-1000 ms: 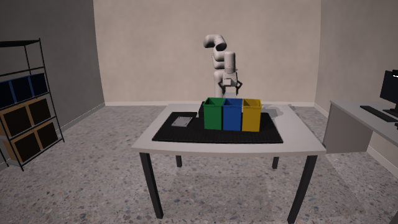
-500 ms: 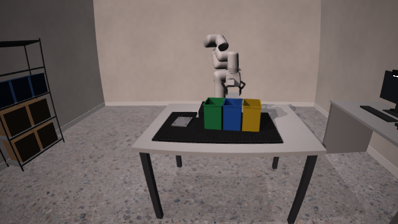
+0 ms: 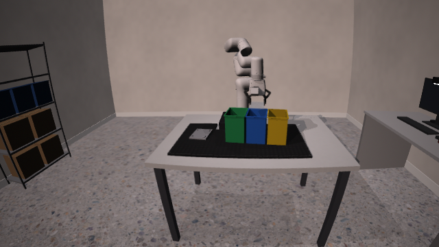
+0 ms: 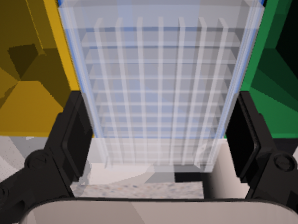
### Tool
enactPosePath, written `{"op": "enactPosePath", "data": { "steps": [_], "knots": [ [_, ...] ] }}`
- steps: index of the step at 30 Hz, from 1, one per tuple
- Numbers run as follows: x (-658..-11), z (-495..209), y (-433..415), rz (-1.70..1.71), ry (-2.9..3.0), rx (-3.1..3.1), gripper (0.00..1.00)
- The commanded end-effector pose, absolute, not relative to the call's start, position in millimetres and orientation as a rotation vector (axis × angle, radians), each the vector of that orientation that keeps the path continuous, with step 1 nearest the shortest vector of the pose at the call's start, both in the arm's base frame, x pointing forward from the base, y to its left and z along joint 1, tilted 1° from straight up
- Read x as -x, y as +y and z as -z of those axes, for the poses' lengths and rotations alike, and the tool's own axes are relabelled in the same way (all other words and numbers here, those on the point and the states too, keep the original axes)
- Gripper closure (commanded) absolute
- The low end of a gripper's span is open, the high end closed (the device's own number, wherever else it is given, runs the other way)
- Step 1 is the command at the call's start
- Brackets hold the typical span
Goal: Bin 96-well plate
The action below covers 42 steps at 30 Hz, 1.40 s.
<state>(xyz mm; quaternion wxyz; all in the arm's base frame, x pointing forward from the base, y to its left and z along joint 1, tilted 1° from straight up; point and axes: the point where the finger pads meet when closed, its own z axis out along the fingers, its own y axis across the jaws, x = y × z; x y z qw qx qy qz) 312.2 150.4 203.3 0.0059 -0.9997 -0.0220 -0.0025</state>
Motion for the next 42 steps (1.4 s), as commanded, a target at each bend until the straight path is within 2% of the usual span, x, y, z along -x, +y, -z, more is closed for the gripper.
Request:
{"op": "enactPosePath", "data": {
  "steps": [1, 42],
  "knots": [
    [-313, -205, 151, 0.014, -0.069, 3.127, 1.0],
    [-313, -186, 150, 0.014, -0.069, 3.127, 1.0]
  ]
}}
